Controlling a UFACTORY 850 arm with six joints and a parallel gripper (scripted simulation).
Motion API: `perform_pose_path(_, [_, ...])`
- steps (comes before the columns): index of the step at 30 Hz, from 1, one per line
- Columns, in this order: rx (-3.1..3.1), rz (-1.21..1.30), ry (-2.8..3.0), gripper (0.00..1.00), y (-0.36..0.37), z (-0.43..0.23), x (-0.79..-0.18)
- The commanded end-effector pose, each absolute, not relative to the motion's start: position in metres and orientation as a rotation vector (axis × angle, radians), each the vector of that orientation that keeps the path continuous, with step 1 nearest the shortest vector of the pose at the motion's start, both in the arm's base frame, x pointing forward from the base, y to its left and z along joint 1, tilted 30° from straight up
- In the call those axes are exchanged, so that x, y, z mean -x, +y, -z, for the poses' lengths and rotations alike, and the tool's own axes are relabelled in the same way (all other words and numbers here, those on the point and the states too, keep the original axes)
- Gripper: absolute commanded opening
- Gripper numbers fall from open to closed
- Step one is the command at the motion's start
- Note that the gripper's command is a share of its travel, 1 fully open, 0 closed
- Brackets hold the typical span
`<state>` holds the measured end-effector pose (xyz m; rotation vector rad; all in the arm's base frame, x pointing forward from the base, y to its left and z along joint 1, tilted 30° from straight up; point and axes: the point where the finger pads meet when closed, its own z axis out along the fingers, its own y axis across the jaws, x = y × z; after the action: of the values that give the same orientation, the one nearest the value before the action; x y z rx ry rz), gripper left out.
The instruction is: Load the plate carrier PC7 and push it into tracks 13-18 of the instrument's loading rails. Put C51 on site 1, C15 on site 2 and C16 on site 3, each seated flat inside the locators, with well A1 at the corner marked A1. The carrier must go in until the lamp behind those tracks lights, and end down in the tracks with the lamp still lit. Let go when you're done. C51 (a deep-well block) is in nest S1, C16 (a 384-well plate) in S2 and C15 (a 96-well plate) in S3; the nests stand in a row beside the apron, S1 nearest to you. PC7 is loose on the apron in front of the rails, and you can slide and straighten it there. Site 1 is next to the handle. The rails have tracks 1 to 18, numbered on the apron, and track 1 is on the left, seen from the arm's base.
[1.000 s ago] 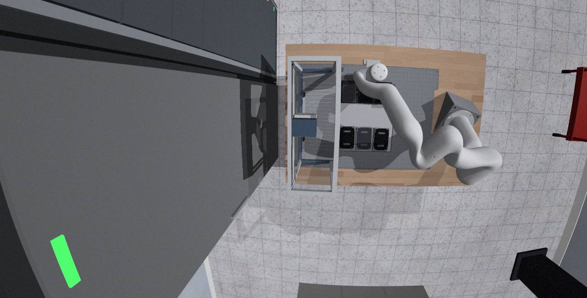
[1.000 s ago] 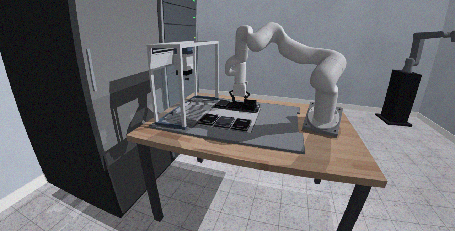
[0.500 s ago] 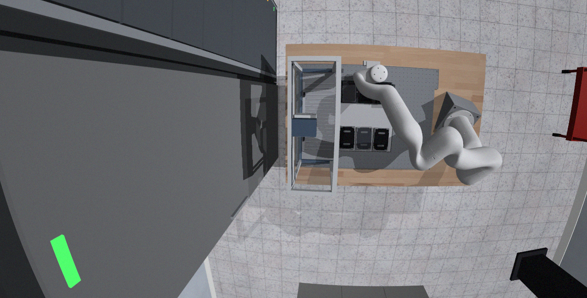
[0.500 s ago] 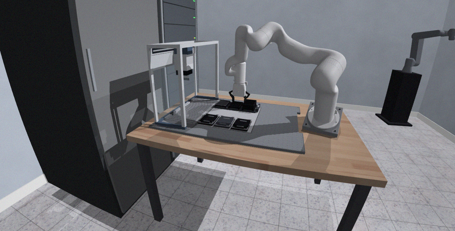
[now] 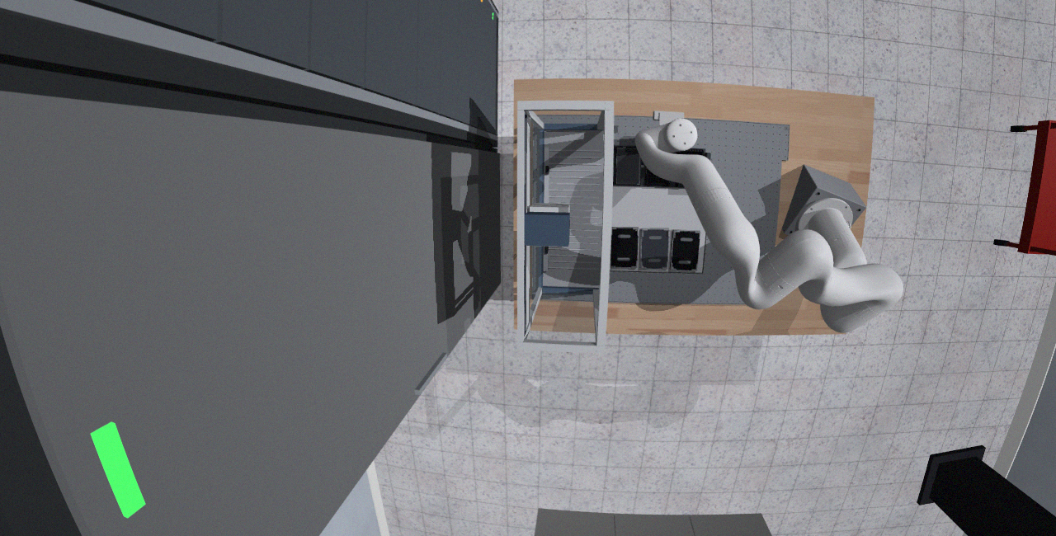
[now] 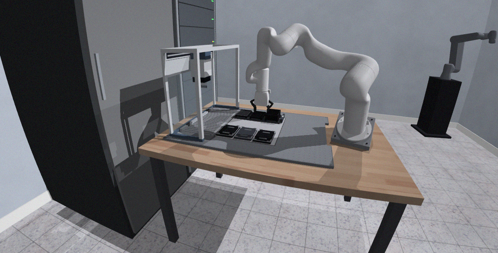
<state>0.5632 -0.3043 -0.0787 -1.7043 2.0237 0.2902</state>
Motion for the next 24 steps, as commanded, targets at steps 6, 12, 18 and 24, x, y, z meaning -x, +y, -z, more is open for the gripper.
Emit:
perform_pose_path(6, [1.704, -0.289, 2.023, 1.00, -0.3010, 0.0756, -0.5643])
perform_pose_path(12, [1.704, -0.289, 2.023, 1.00, -0.2984, 0.0741, -0.5646])
perform_pose_path(18, [1.704, -0.289, 2.023, 1.00, -0.2958, 0.0727, -0.5649])
perform_pose_path(24, [1.704, -0.289, 2.023, 1.00, -0.2940, 0.0717, -0.5652])
